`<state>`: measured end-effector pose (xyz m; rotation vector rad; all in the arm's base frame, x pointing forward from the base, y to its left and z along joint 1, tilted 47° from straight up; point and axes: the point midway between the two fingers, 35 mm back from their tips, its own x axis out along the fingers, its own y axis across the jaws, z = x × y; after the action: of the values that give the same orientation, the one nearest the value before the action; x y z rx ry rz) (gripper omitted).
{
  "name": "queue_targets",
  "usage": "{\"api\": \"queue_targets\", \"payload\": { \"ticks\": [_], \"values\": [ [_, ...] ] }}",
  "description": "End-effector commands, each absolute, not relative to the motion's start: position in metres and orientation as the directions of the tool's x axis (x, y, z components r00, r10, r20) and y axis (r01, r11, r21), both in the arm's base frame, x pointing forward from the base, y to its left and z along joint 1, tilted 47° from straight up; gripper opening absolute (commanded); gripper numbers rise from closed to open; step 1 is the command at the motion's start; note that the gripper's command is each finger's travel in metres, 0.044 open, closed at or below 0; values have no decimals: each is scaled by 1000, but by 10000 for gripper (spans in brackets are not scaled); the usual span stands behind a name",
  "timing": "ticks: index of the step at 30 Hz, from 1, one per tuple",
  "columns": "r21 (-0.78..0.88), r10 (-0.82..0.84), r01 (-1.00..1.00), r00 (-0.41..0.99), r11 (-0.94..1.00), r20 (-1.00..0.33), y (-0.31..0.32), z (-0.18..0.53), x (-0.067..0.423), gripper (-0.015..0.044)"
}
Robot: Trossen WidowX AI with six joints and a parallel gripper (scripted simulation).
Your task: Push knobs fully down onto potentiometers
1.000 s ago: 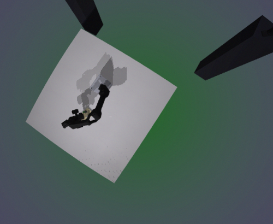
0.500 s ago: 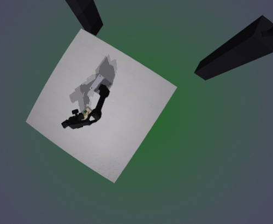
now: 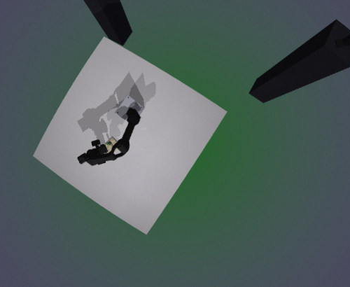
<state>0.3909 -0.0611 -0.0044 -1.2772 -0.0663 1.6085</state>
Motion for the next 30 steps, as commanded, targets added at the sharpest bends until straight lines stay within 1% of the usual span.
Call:
{"api": "queue_targets", "payload": {
  "ticks": [1,9,16,24,26,30],
  "values": [
    [-587,723,-663,99,-465,-684,-60,-5,391,53],
    [-585,720,-663,99,-466,-687,-61,-3,384,263],
    [-570,699,-667,104,-479,-708,-66,12,312,440],
    [-555,681,-672,102,-491,-725,-49,17,223,440],
    [-554,680,-672,101,-492,-727,-46,17,215,440],
    [-554,680,-672,101,-492,-727,-46,17,215,440]
  ]
}}
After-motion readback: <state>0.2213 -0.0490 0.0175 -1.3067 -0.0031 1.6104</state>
